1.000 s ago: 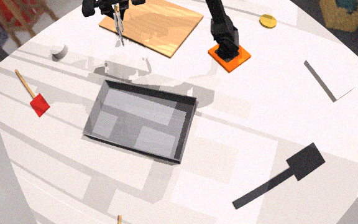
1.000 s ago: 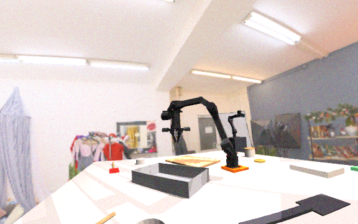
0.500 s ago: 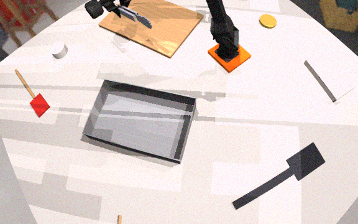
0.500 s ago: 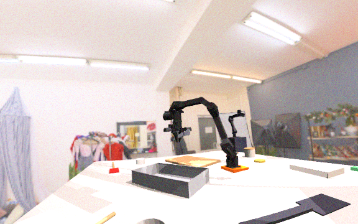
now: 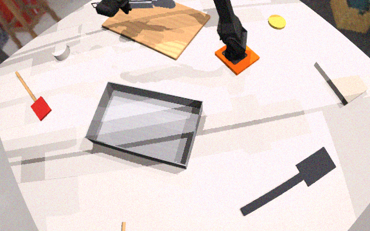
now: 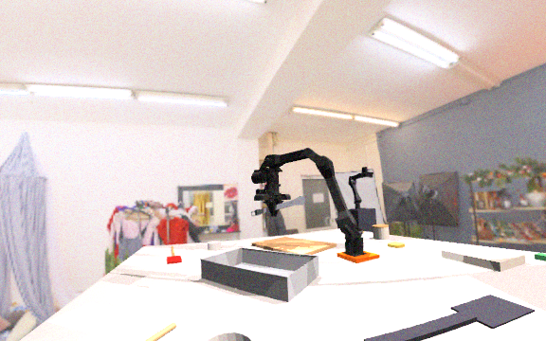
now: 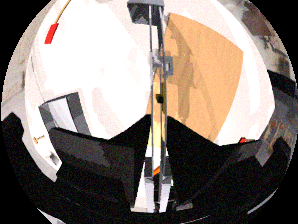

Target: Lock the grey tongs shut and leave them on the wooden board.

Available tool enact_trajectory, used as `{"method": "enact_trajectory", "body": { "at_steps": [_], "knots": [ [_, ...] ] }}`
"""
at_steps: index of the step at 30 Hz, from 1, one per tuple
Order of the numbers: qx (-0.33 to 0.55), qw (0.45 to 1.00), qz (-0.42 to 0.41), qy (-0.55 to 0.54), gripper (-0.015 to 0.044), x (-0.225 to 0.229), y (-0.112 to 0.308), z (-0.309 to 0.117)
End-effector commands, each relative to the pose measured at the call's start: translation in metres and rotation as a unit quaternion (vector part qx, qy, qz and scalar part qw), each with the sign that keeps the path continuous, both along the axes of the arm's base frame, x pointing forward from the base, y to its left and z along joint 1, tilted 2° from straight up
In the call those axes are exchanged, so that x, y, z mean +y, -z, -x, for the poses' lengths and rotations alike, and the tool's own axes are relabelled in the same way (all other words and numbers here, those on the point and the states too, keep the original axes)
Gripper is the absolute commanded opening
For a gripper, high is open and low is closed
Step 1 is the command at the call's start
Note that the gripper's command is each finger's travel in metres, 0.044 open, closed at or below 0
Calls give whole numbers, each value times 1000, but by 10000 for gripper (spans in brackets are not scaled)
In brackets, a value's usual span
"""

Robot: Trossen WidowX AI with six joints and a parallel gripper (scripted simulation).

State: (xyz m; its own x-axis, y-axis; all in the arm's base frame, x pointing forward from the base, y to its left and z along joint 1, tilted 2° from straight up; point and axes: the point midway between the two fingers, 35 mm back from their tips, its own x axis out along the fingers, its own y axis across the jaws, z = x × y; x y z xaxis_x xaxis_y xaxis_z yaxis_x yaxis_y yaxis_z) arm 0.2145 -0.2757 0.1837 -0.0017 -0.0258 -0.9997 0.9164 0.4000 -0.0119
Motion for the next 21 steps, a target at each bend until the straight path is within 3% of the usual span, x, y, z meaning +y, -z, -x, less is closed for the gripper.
{"method": "enact_trajectory", "body": {
  "at_steps": [1, 21],
  "knots": [
    [4, 998, 2, -55, -150, -3, 0, 5],
    [14, 934, 0, -358, -150, -17, 0, 27]
  ]
}}
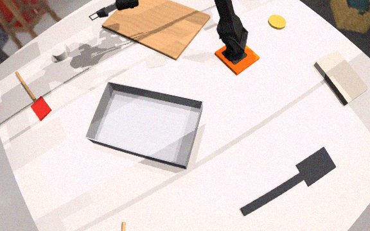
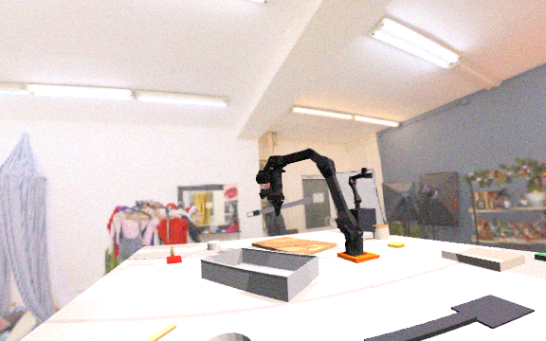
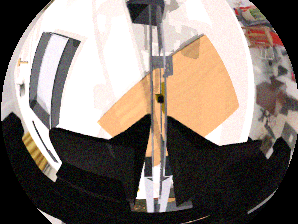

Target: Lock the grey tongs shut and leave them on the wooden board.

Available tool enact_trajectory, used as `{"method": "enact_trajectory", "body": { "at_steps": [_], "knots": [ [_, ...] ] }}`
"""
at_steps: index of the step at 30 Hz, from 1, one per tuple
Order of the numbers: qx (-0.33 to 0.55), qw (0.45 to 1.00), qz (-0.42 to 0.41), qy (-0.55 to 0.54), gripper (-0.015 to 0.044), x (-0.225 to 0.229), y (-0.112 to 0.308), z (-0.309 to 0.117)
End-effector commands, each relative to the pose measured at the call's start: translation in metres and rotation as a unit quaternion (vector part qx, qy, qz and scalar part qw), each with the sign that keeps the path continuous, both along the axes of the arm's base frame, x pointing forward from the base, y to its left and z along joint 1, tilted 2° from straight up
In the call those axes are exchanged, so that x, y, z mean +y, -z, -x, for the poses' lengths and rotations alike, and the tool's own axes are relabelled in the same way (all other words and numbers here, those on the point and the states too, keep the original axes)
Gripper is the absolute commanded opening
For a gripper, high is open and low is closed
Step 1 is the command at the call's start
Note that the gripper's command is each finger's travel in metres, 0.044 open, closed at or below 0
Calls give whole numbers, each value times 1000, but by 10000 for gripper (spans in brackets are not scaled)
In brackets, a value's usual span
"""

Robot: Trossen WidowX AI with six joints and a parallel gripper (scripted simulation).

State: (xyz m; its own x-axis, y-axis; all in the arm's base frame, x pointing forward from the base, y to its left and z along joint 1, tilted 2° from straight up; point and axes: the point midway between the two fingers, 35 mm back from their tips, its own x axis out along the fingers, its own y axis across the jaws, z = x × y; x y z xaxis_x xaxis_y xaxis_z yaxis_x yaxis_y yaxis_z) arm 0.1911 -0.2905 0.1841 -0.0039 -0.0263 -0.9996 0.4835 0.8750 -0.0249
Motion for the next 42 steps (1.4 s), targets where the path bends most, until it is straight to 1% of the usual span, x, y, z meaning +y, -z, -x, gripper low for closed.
{"method": "enact_trajectory", "body": {
  "at_steps": [1, 11, 21, 31, 42],
  "knots": [
    [4, 999, 2, -54, -150, -3, 0, 5],
    [9, 978, 1, -208, -150, -9, 0, 16],
    [14, 934, -1, -357, -150, -14, 0, 28],
    [18, 867, -3, -497, -150, -20, 0, 40],
    [22, 770, -5, -638, -150, -25, -1, 53]
  ]
}}
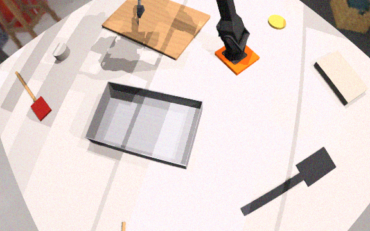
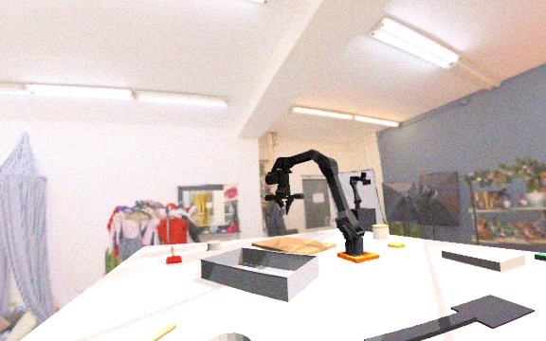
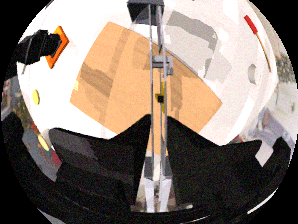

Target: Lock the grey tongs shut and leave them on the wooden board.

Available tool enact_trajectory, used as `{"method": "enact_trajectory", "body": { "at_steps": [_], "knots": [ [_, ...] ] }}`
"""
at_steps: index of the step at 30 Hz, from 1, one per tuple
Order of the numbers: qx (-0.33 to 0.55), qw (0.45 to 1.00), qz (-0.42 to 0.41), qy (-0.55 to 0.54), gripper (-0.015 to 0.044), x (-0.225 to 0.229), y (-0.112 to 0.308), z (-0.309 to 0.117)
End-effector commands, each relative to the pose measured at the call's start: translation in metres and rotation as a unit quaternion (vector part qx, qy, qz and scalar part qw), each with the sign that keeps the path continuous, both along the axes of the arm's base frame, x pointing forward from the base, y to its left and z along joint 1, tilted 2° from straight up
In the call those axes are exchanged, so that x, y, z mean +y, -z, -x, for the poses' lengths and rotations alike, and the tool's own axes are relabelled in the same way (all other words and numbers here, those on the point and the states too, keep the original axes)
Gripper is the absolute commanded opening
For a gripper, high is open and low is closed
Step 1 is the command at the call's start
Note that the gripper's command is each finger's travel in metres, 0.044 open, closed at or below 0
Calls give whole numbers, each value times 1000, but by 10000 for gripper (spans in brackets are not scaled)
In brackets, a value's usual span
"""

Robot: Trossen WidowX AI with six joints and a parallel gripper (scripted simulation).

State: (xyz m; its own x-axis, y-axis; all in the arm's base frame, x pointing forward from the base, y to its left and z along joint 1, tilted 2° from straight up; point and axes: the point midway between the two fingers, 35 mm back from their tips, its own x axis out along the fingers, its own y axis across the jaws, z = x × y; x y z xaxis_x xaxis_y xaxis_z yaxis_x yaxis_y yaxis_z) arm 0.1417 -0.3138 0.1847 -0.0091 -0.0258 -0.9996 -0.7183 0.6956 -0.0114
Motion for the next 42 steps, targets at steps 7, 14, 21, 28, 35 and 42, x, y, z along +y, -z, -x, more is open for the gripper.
{"method": "enact_trajectory", "body": {
  "at_steps": [7, 14, 21, 28, 35, 42],
  "knots": [
    [7, 989, 0, -147, -150, -5, 0, 13],
    [11, 967, -2, -254, -150, -7, 0, 21],
    [14, 934, -4, -358, -150, -10, 0, 30],
    [15, 913, -4, -408, -150, -11, 0, 34],
    [17, 913, -1, -409, -150, -11, 0, 34],
    [38, 907, 44, -418, -150, -15, 3, 31]
  ]
}}
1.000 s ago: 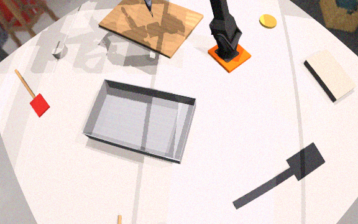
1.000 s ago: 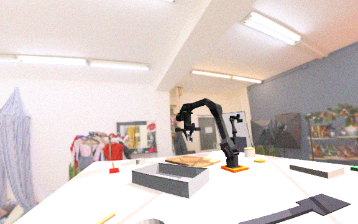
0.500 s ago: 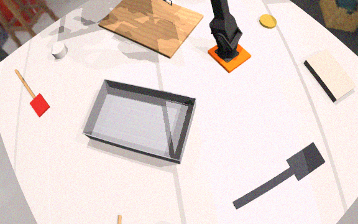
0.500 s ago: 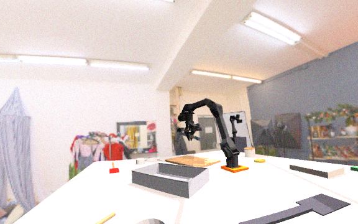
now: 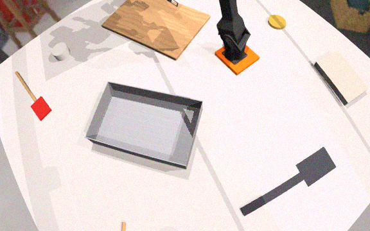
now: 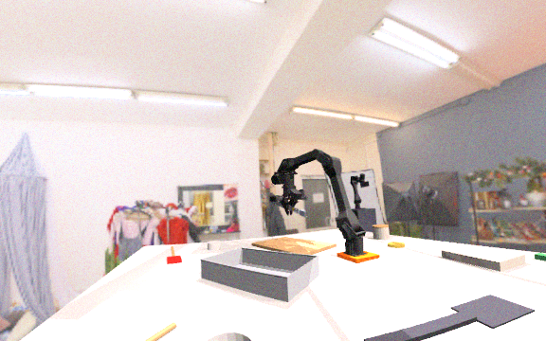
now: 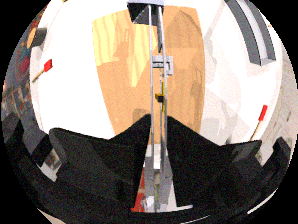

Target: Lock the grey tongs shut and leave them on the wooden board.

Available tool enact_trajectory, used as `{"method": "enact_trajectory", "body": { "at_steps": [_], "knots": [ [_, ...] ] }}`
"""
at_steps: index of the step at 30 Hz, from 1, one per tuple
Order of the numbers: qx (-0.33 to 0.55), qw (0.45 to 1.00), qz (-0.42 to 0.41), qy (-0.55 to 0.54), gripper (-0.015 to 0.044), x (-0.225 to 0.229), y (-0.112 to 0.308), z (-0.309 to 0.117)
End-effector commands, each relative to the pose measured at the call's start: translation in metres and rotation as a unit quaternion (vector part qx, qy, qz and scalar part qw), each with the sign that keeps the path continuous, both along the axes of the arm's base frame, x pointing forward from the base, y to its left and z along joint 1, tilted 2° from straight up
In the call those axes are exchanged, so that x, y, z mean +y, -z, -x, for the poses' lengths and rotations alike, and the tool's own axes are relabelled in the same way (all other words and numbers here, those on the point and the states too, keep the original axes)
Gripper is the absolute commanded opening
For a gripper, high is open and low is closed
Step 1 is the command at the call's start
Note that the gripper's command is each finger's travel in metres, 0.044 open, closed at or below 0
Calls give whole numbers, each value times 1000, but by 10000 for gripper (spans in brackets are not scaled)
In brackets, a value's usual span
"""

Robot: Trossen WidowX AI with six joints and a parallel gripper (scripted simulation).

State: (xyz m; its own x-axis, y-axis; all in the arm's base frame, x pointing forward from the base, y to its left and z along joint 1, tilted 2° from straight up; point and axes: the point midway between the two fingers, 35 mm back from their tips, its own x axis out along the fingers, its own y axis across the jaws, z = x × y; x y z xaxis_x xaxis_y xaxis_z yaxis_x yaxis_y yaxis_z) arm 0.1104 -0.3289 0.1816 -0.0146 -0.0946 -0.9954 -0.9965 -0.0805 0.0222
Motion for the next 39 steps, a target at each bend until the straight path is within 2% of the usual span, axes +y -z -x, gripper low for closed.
{"method": "enact_trajectory", "body": {
  "at_steps": [1, 19, 39],
  "knots": [
    [3, 1000, 28, -8, -150, -1, 1, 0],
    [3, 984, 175, -30, -150, -6, 6, -7],
    [-7, 943, 331, -38, -150, -1, 5, -9]
  ]
}}
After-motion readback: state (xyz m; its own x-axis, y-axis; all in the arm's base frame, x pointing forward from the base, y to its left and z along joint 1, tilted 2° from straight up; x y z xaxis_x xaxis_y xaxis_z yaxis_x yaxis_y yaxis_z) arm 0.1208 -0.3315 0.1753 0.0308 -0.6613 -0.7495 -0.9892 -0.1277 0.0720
